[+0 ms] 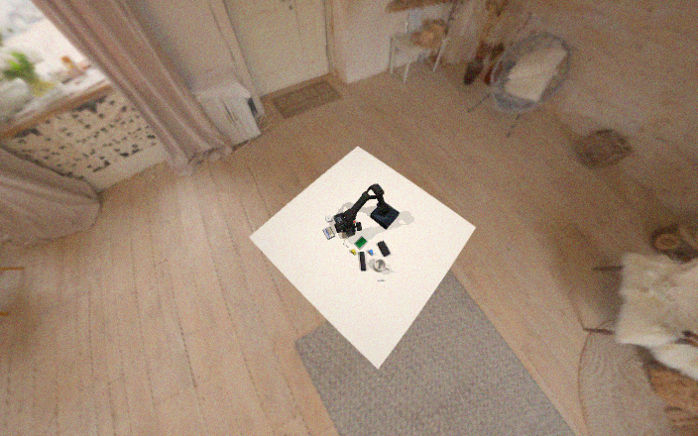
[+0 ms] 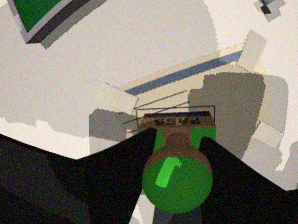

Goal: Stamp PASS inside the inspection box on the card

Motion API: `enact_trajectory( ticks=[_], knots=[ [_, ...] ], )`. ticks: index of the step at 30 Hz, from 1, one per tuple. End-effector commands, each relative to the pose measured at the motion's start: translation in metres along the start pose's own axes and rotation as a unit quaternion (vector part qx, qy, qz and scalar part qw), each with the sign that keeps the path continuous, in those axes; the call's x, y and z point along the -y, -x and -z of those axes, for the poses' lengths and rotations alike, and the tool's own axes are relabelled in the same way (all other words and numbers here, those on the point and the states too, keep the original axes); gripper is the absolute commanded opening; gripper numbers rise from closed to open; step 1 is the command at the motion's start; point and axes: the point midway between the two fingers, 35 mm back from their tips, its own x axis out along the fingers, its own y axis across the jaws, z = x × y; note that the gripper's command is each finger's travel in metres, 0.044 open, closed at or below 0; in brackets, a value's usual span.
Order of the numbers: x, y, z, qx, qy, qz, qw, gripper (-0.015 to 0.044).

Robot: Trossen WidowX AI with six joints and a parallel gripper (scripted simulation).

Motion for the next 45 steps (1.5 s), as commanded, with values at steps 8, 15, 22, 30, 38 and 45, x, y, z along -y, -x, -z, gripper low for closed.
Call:
enact_trajectory(
  ticks=[8,15,22,30,38,45],
  knots=[
    [0.0,0.0,-0.001,0.001,0.001,-0.001,1.0,0.0],
    [0.0,0.003,-0.001,0.002,0.001,-0.001,1.0,0.0],
    [0.0,0.007,-0.001,0.002,0.001,-0.001,1.0,0.0],
    [0.0,0.01,-0.001,0.002,0.001,-0.001,1.0,0.0],
    [0.002,0.021,-0.002,0.002,0.001,-0.001,1.0,0.0],
    [0.002,0.033,-0.002,0.002,0.001,-0.001,1.0,0.0]
  ],
)
